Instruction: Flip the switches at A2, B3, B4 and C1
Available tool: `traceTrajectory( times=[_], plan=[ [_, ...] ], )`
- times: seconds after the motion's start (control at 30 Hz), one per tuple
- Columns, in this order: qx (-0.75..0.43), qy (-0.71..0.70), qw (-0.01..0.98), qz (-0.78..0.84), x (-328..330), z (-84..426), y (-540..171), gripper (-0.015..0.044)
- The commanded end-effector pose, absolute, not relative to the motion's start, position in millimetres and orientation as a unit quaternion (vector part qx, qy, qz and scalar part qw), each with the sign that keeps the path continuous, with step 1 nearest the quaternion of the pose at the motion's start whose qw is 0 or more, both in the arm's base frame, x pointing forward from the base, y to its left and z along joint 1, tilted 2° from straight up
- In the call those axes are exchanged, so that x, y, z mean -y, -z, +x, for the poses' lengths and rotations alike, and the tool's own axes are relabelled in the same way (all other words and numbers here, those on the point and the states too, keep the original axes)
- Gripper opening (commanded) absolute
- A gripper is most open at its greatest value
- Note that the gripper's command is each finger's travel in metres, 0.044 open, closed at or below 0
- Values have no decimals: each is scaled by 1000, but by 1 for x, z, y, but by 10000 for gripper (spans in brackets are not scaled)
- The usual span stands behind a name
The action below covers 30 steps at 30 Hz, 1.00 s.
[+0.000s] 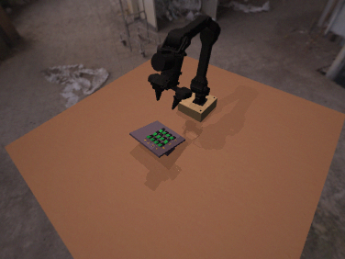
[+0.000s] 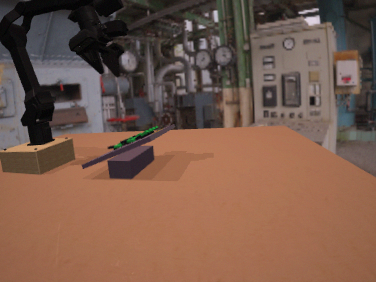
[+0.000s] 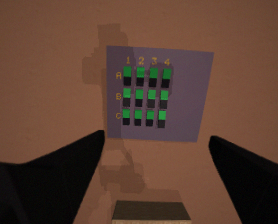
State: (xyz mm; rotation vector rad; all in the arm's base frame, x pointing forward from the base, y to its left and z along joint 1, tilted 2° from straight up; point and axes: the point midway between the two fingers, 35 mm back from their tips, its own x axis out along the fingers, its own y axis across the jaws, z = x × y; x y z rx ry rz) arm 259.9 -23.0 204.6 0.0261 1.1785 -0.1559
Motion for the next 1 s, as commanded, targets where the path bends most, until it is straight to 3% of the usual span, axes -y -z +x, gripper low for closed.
traceTrajectory(
  times=[0.0, 0.23, 0.47, 0.97],
  plan=[
    [-556, 73, 828, 13, 23, 262, -203, 374],
    [-570, 69, 818, 26, 21, 331, -128, 190],
    [-573, 68, 817, 28, 21, 337, -117, 6],
    [-582, 68, 810, 28, 25, 352, -77, 0]
  ],
)
